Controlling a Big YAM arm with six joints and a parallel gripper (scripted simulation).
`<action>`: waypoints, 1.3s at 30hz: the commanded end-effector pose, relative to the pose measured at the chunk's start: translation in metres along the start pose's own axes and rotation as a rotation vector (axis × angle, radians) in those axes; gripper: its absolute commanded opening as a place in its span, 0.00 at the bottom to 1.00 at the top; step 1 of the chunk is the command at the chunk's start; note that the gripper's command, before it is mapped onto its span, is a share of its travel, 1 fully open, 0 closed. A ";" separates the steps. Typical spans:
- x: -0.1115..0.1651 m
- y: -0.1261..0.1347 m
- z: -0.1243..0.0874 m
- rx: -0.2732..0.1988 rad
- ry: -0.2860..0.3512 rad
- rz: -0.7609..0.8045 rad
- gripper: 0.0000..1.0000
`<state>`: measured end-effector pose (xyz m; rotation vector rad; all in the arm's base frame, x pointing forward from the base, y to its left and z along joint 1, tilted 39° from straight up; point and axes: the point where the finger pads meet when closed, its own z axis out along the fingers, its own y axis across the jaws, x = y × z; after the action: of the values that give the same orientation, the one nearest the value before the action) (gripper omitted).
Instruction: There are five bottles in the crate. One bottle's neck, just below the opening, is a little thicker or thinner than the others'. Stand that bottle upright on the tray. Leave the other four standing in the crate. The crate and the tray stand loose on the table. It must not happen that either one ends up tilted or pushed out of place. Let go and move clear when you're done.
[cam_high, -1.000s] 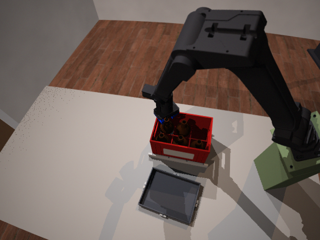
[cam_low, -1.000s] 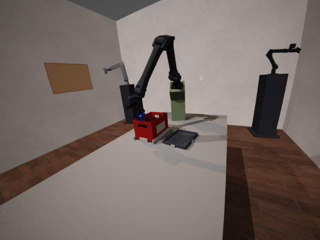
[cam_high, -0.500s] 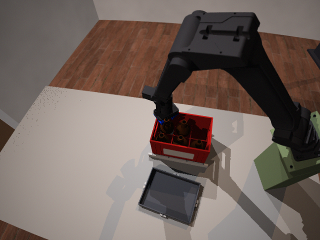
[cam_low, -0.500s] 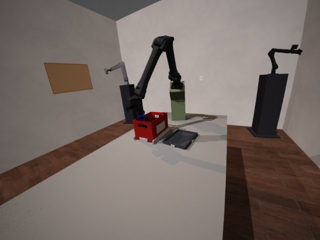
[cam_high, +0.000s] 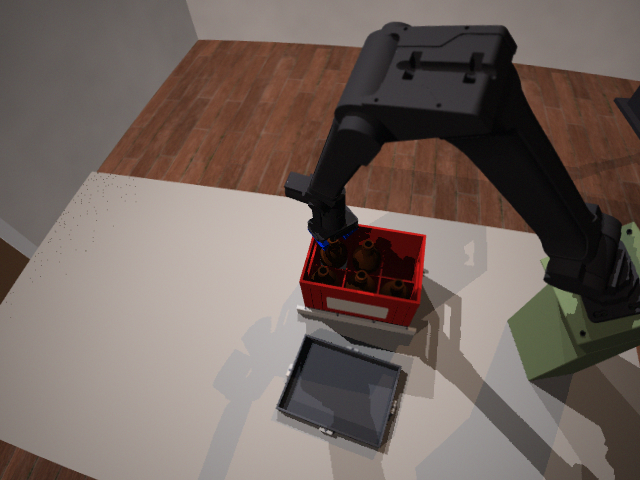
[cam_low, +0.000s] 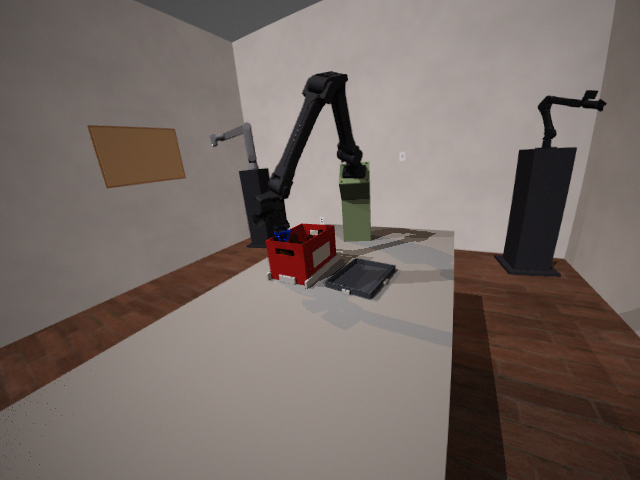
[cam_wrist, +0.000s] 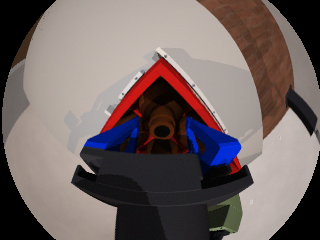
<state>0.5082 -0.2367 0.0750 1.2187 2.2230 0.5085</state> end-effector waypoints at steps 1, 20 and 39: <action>-0.009 0.011 0.004 -0.012 -0.014 -0.002 0.61; -0.009 0.011 0.004 -0.012 -0.014 -0.003 0.61; -0.009 0.011 0.003 -0.014 -0.015 -0.005 0.00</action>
<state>0.5085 -0.2368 0.0750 1.2195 2.2225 0.5076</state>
